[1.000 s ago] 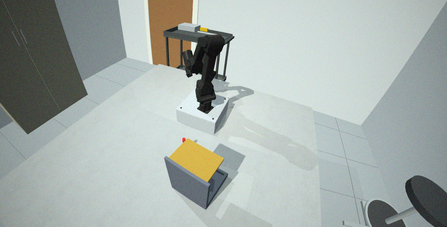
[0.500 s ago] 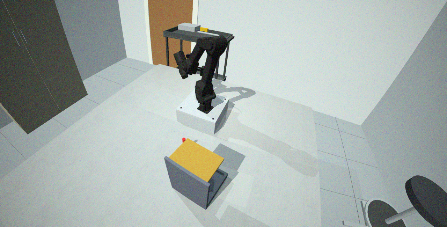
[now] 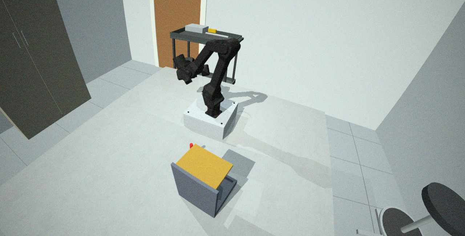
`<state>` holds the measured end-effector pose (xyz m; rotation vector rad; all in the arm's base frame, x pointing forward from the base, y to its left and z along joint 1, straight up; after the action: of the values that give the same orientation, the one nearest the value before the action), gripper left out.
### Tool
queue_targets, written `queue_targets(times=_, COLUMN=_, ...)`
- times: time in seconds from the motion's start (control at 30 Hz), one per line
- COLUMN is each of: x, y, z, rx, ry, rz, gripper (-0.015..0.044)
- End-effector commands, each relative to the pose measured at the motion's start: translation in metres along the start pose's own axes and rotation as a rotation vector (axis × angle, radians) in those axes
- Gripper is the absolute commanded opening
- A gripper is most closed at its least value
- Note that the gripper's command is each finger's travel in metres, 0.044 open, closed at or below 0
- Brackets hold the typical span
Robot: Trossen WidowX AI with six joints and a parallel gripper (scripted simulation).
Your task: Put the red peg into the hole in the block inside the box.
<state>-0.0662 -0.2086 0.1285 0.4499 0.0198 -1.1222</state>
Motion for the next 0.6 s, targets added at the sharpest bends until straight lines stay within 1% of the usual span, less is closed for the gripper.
queue_targets(times=0.0, x=0.008, y=0.012, z=-0.001, rx=-0.012, ry=0.115, rz=0.076, gripper=0.044)
queue_targets(times=0.57, x=0.034, y=0.06, z=-0.012, rx=-0.115, ry=0.588, rz=0.352, gripper=0.044)
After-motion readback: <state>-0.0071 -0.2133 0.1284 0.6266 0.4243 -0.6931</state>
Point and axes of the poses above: the point midway between the two fingers, 35 mm back from their tips, its own y axis back along the fingers, its own x axis across the jaws, z = x × y, the point moved 9 cm from there along y, back along the fingers, and after that the axes turned 2 degrees about -y, right-handed, at the moved point
